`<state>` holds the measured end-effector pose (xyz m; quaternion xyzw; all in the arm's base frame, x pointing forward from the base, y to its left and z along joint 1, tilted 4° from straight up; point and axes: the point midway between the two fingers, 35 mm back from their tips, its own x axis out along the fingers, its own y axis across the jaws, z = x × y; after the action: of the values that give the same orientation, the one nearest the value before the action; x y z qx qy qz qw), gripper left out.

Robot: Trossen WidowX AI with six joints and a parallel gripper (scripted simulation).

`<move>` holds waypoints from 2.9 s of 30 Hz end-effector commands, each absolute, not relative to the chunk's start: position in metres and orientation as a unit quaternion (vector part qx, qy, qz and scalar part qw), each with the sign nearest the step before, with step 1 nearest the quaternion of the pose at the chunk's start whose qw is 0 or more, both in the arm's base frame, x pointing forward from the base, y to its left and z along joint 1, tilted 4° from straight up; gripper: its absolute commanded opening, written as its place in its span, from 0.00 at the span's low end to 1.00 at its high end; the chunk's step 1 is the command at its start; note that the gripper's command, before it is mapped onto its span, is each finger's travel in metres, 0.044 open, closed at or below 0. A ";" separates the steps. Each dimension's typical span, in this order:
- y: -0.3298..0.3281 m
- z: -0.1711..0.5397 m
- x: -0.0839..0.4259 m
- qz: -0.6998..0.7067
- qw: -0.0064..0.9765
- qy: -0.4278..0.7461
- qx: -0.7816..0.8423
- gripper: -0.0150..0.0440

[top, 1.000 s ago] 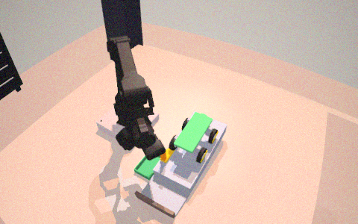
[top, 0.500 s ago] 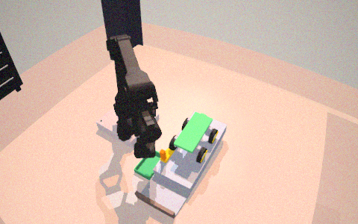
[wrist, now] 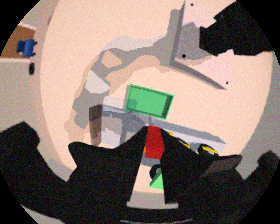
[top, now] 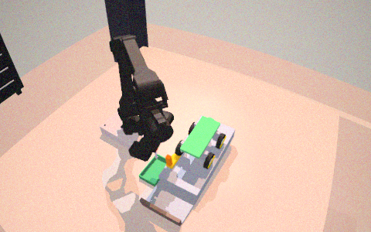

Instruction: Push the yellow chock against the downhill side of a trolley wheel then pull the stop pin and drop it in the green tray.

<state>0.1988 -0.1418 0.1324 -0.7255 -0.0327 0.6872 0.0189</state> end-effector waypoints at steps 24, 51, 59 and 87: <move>-0.139 0.108 0.189 0.690 0.038 0.035 -0.722 0.25; -0.163 0.048 0.189 0.689 -0.008 0.083 -0.720 0.43; -0.157 0.047 0.190 0.689 -0.008 0.083 -0.720 0.58; -0.137 0.039 0.193 0.689 -0.007 0.082 -0.720 0.58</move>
<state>0.1933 -0.1388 0.0401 -0.7204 0.0801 0.6889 -0.0061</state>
